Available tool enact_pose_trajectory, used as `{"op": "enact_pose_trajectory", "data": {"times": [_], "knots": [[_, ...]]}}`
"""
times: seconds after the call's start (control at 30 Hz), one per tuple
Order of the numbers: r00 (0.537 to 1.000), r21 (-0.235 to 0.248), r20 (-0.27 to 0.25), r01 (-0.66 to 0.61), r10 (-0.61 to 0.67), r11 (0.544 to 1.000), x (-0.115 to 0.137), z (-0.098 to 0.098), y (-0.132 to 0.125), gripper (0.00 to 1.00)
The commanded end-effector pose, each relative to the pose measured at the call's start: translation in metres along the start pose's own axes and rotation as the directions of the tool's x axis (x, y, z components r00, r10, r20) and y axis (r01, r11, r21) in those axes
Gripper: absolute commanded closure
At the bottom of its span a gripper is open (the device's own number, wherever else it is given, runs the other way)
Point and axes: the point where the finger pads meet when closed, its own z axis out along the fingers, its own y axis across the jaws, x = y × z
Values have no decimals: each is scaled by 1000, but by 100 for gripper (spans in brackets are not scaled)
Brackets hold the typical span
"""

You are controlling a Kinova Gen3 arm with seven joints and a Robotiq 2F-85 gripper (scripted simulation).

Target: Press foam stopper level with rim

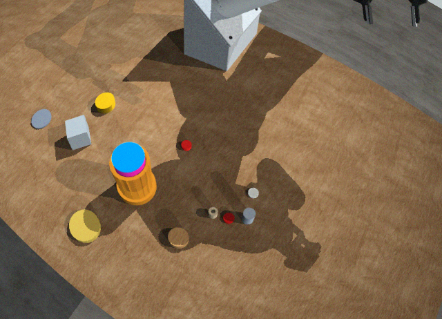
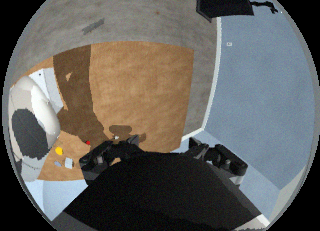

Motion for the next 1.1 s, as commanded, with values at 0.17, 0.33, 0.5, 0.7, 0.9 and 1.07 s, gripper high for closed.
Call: {"op": "enact_pose_trajectory", "data": {"times": [0.17,0.33,0.5,0.7,0.9,1.07], "knots": [[1000,-1,0,0,0,1000,0,0,0,0],[1000,-1,0,0,0,1000,0,0,0,0],[1000,-1,0,0,0,1000,0,0,0,0],[1000,-1,-1,5,-5,1000,-1,-1,0,100],[999,-2,-9,44,-44,999,-4,-6,1,100],[995,-6,-19,101,-101,995,-10,-14,1,100]]}}
